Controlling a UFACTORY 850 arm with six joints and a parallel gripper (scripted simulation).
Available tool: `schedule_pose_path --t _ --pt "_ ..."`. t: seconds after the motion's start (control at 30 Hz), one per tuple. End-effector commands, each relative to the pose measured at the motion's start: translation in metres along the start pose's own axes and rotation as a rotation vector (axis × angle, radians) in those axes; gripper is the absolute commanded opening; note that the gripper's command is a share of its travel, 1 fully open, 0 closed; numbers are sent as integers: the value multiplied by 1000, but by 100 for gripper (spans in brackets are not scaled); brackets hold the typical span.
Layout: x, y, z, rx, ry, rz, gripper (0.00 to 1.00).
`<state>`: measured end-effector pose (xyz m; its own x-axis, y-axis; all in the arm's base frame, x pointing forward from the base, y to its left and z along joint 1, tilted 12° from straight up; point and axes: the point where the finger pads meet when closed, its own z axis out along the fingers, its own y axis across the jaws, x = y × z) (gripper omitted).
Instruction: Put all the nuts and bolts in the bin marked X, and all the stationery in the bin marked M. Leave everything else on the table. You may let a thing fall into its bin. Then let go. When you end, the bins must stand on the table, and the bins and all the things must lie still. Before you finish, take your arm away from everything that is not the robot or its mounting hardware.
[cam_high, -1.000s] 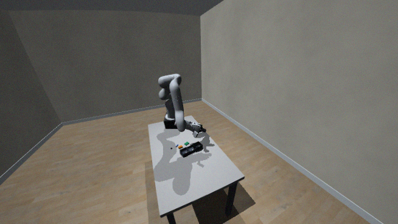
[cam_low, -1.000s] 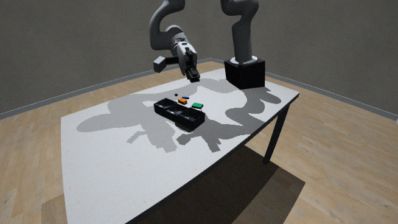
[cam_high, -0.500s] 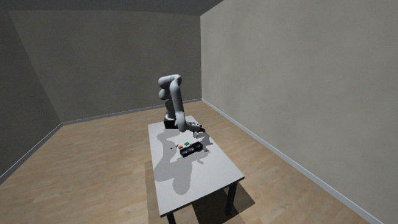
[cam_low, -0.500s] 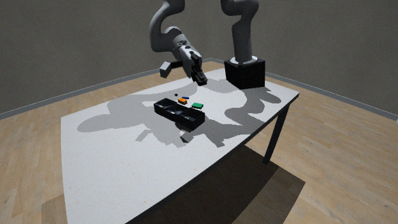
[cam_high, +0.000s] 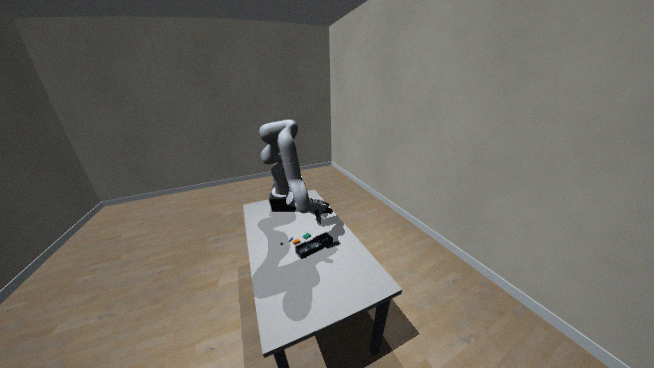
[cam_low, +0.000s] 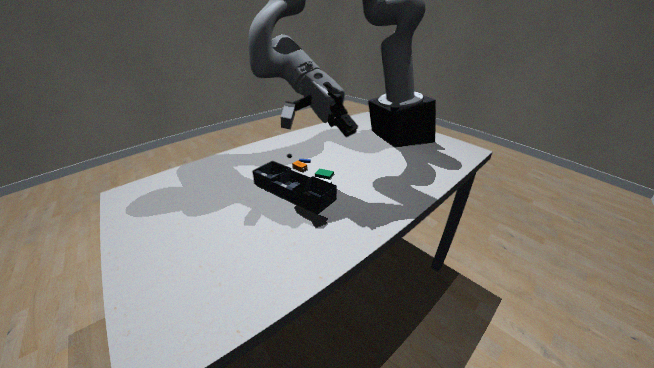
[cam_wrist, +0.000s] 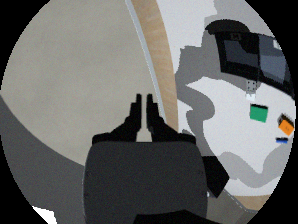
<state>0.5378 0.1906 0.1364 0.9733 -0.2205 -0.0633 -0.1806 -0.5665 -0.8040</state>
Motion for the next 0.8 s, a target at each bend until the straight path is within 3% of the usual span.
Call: schedule_pose_path --t 0.0,0.03,0.13,0.2,0.27,0.33,0.4,0.43,0.53,0.57,0.67,0.7,0.77 --pt "-15 8 -4 -53 -54 16 7" --pt "-22 13 -6 -93 -83 25 7" --pt "-28 18 -8 -109 -95 28 7" --pt "-40 28 -14 -169 -129 38 7" --pt "-40 28 -14 -169 -129 38 7" --pt "-50 39 -21 -229 -158 46 7" --pt "-50 39 -21 -229 -158 46 7" --pt "-54 44 -25 -276 -176 50 7" --pt "-58 49 -29 -291 -181 52 7" --pt "-62 55 -33 -339 -195 54 7" --pt "-66 60 -37 -353 -199 55 7" --pt "-69 66 -42 -402 -208 55 7" --pt "-71 70 -46 -415 -210 55 7"
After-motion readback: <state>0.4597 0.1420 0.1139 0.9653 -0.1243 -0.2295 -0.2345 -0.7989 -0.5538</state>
